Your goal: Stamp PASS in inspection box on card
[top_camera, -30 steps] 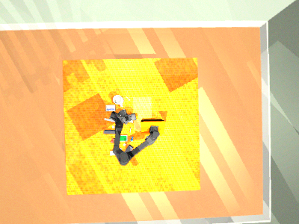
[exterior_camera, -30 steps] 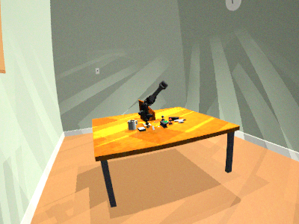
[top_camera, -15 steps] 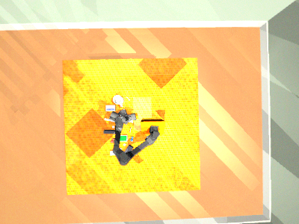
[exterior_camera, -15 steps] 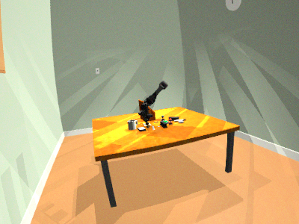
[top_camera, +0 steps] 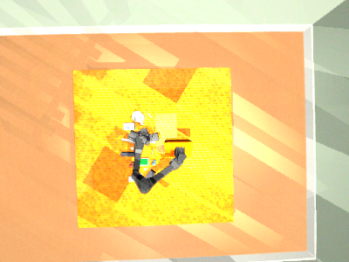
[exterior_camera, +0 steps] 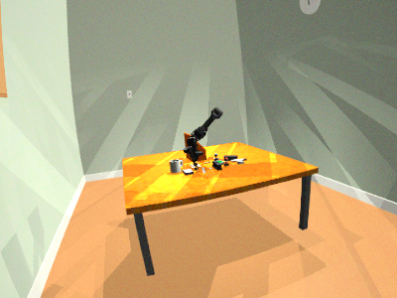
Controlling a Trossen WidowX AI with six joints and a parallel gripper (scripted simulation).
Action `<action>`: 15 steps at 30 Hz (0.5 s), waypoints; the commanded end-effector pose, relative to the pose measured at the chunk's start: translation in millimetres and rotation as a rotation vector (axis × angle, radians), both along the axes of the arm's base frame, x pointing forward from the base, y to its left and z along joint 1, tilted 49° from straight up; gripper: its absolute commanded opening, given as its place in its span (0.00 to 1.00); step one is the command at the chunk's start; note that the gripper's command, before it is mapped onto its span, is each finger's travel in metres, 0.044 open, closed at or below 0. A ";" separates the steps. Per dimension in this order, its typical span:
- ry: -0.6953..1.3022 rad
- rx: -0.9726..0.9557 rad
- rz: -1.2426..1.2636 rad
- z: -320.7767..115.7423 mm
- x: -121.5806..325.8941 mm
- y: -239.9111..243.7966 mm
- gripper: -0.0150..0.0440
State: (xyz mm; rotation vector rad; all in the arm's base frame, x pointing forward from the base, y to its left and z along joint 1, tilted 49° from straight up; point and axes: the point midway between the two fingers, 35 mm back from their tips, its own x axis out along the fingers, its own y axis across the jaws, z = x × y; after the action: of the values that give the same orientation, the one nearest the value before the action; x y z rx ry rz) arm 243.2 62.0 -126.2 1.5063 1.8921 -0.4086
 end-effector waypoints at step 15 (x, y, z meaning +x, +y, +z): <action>-0.003 -0.002 0.002 10.1 3.1 -12.3 0.25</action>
State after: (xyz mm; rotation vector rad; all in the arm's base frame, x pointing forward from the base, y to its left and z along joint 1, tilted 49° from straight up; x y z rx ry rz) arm 244.2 53.7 -118.5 1.5109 1.8946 -0.4083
